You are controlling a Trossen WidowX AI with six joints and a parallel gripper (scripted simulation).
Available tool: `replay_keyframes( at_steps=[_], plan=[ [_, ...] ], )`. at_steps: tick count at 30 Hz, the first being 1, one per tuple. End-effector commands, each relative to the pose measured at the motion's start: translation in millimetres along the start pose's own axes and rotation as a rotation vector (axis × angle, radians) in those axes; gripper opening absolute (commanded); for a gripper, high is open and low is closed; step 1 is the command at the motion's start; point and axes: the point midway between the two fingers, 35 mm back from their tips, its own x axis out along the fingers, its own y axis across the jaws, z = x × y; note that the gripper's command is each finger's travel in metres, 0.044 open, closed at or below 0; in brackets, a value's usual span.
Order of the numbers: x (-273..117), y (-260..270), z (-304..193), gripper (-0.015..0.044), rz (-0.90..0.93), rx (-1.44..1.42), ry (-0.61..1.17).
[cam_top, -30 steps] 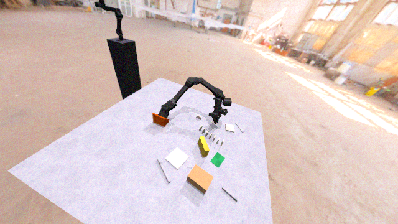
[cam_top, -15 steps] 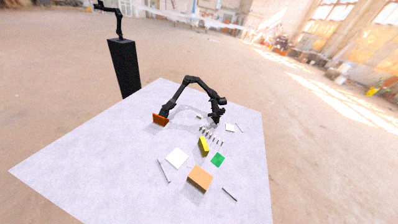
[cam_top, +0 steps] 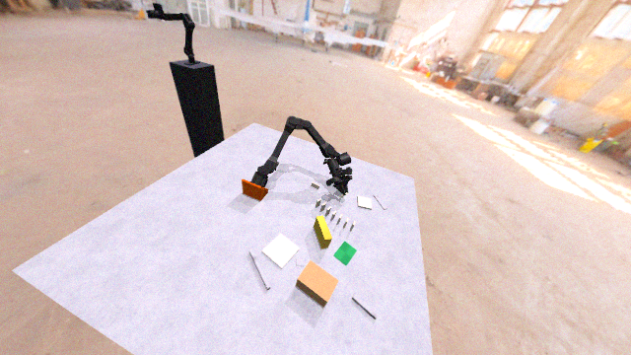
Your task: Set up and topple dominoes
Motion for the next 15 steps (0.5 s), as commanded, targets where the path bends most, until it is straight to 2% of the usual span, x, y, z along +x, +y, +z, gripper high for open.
replay_keyframes(
  at_steps=[1,15],
  plan=[
    [-6.4,-0.4,0.2,0.0107,0.013,0.047,-0.091],
    [-35.2,-2.7,-0.8,0.0107,0.102,0.224,-0.350]
  ],
)
